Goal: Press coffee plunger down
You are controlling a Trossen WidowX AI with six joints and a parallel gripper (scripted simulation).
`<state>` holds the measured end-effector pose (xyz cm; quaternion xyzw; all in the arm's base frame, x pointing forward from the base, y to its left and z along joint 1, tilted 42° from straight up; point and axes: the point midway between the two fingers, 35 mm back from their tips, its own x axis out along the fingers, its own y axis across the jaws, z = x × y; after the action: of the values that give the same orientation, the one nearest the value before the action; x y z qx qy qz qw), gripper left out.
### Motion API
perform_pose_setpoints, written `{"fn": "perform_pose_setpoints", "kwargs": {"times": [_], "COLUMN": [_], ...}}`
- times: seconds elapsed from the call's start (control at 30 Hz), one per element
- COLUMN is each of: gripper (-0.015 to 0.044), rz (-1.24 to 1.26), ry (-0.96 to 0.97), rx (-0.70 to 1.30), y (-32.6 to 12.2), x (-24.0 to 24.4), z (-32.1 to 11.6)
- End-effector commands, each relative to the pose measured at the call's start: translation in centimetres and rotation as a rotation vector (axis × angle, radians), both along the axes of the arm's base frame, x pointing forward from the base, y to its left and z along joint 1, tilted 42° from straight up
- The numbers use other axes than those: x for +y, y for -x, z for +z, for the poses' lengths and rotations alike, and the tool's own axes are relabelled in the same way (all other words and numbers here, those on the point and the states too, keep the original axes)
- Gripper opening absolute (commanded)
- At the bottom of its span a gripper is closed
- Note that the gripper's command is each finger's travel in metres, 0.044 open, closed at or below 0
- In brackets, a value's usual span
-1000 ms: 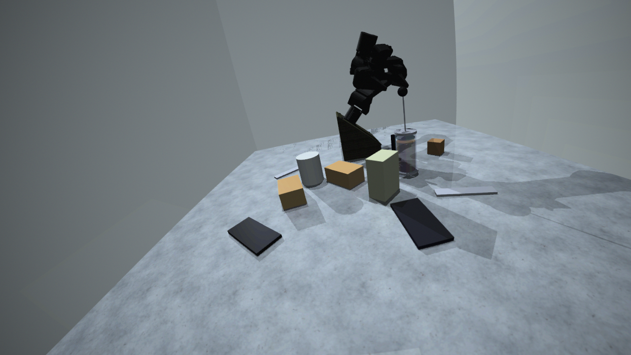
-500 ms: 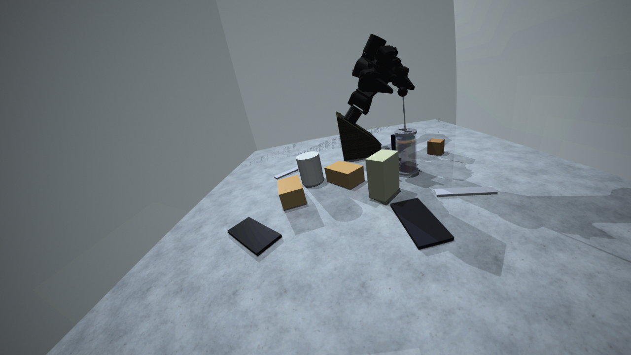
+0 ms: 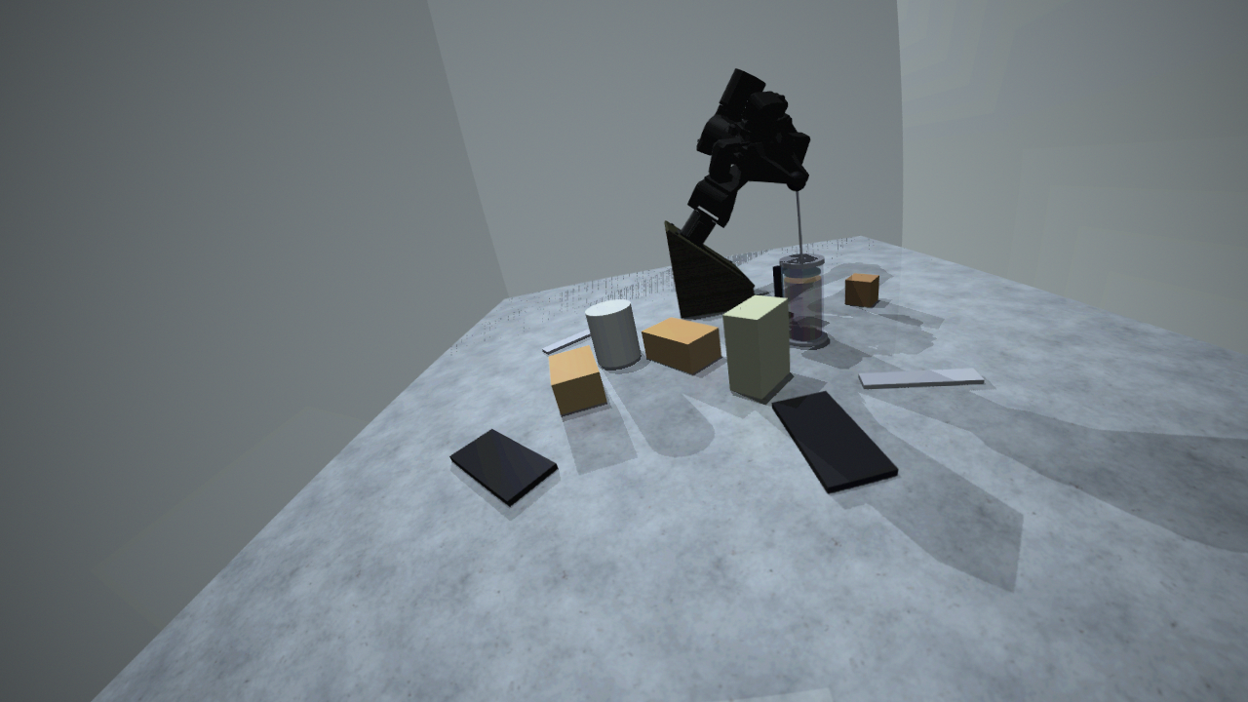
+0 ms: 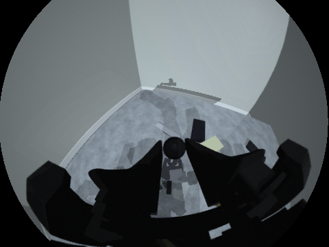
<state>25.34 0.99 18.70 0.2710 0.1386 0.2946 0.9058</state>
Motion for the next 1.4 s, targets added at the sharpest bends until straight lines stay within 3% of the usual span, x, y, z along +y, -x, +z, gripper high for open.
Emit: {"fn": "perform_pose_setpoints", "kwargs": {"times": [0.0, 1.37], "gripper": [0.0114, 0.0114], "rz": [-0.003, -0.002], "ry": [-0.004, 0.005], "rx": [0.004, 0.01], "y": [0.0, -1.8], "x": [0.0, 3.0], "z": [-0.1, -4.4]}}
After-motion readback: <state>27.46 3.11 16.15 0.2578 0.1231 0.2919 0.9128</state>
